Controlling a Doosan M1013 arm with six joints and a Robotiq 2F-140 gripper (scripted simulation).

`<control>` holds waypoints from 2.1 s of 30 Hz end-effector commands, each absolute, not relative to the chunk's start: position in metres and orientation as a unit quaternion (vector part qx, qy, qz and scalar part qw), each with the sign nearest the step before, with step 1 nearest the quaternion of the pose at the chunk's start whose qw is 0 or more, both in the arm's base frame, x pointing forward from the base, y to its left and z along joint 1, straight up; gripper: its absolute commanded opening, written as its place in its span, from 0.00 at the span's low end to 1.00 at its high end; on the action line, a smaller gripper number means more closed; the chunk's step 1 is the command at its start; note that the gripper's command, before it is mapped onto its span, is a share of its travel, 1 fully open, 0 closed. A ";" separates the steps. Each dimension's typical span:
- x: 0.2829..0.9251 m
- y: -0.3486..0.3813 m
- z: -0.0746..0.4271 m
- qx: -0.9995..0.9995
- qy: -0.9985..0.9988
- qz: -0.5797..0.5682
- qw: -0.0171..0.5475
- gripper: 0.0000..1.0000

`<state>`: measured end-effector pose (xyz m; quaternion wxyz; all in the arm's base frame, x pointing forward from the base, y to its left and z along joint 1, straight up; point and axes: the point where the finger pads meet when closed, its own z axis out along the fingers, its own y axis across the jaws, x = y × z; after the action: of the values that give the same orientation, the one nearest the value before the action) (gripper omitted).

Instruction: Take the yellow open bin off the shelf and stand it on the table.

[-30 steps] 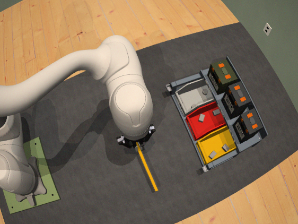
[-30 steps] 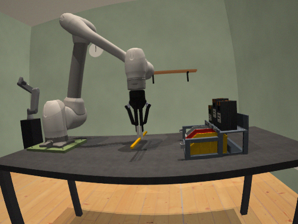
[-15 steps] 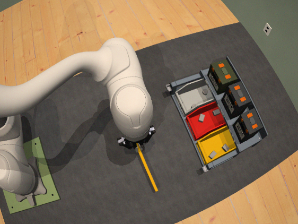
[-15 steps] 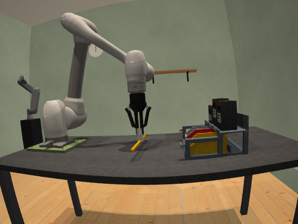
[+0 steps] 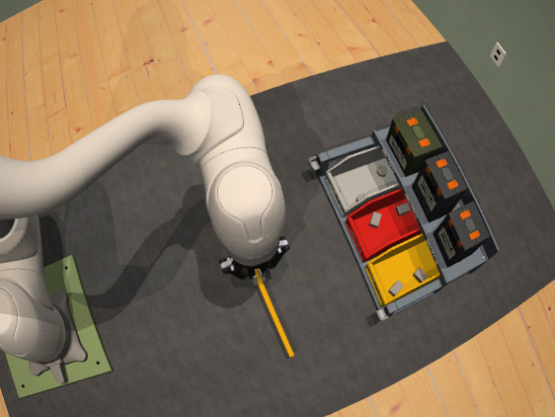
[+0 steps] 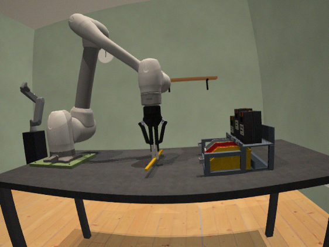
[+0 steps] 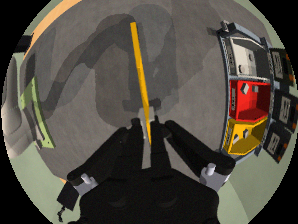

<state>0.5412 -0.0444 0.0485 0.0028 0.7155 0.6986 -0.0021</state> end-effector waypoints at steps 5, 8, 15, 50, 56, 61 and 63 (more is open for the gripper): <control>0.541 -0.045 0.030 0.715 0.699 -0.002 0.003 0.00; 0.541 -0.045 0.030 0.715 0.699 -0.002 0.003 0.00; 0.541 -0.045 0.030 0.715 0.699 -0.002 0.003 0.00; 0.542 -0.045 0.022 0.715 0.699 -0.002 0.003 0.57; 0.542 -0.045 0.022 0.715 0.699 -0.002 0.003 0.57; 0.542 -0.045 0.022 0.715 0.699 -0.002 0.003 0.57; 0.542 -0.045 0.022 0.715 0.699 -0.002 0.003 0.57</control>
<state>0.5415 -0.0447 0.0215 0.0030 0.7154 0.6987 -0.0022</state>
